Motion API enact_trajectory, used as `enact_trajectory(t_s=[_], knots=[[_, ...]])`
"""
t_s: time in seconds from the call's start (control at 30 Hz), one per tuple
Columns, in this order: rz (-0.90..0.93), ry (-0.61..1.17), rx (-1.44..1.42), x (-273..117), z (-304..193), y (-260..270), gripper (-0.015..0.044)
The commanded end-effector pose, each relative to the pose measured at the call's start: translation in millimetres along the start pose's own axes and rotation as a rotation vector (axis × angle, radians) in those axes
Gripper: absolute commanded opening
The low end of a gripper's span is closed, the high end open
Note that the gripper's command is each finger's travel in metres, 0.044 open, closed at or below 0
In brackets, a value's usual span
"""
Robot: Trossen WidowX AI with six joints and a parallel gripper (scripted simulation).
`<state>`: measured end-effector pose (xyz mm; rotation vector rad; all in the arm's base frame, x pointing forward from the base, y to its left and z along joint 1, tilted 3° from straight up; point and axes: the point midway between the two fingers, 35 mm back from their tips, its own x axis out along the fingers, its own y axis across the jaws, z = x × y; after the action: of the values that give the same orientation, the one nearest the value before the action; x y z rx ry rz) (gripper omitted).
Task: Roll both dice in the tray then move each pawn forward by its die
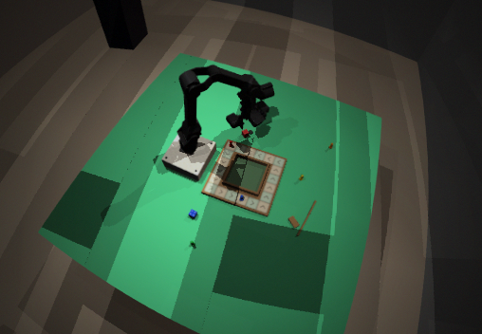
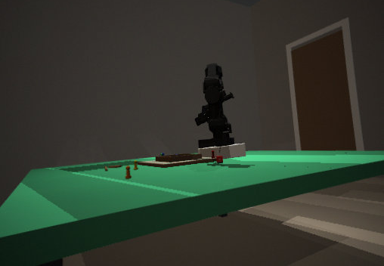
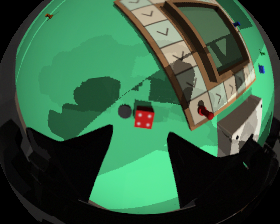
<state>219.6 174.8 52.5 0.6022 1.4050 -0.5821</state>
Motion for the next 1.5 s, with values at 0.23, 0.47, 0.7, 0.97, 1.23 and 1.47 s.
enact_trajectory(t_s=[0.23,0.47,0.7,0.97,1.23,1.47], knots=[[-0.014,0.010,0.003,28,-4,-4,0.0275],[-0.014,0.010,0.003,33,-4,-4,0.0275],[-0.014,0.010,0.003,45,-4,-4,0.0275],[-0.014,0.009,0.003,57,-4,-5,0.0275],[-0.014,0.009,0.003,60,-4,-5,0.0144],[-0.014,0.009,0.003,60,-4,-5,0.0058]])
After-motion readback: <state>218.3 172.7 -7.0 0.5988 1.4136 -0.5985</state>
